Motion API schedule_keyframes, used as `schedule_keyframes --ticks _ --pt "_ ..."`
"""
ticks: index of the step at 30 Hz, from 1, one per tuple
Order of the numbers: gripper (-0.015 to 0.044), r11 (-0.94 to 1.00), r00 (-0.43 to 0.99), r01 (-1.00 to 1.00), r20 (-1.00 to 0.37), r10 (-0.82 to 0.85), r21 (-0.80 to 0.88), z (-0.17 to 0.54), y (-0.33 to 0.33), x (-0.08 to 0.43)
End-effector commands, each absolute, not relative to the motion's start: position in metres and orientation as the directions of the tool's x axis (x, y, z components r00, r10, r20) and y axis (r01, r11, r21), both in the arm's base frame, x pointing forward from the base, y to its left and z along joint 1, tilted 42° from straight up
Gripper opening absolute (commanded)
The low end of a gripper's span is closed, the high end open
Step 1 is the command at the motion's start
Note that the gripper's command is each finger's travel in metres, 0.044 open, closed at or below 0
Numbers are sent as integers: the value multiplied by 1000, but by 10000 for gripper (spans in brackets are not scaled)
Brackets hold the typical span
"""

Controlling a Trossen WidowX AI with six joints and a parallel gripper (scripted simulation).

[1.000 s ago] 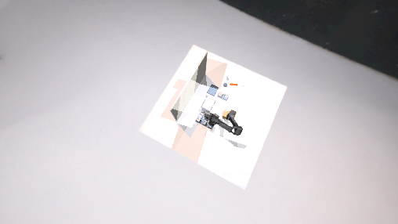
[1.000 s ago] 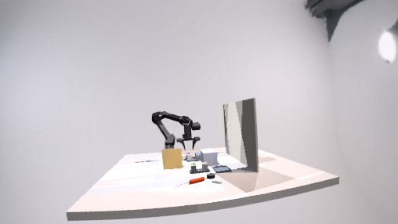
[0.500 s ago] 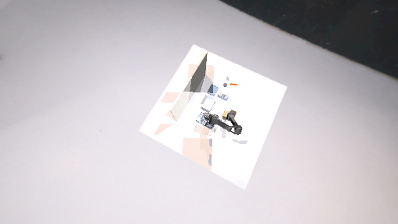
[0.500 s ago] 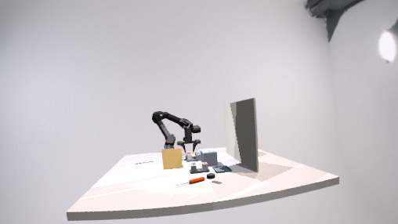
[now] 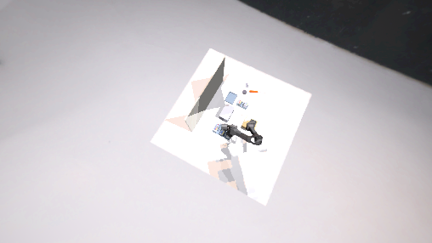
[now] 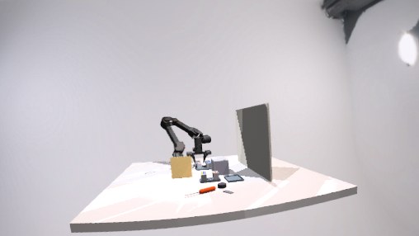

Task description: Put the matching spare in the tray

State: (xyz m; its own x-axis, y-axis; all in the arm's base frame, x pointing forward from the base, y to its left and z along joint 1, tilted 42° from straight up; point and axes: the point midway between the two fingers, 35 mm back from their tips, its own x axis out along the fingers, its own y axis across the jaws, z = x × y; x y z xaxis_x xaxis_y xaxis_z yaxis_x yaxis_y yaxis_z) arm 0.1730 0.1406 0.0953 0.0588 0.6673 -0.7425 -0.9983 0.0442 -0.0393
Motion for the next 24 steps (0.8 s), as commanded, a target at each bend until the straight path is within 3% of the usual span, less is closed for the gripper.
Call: schedule_keyframes --ticks 1,24 --pt "300 47 54 -998 -747 663 -31 88 144 171" --pt "300 48 55 -998 -741 669 -30 77 156 169"
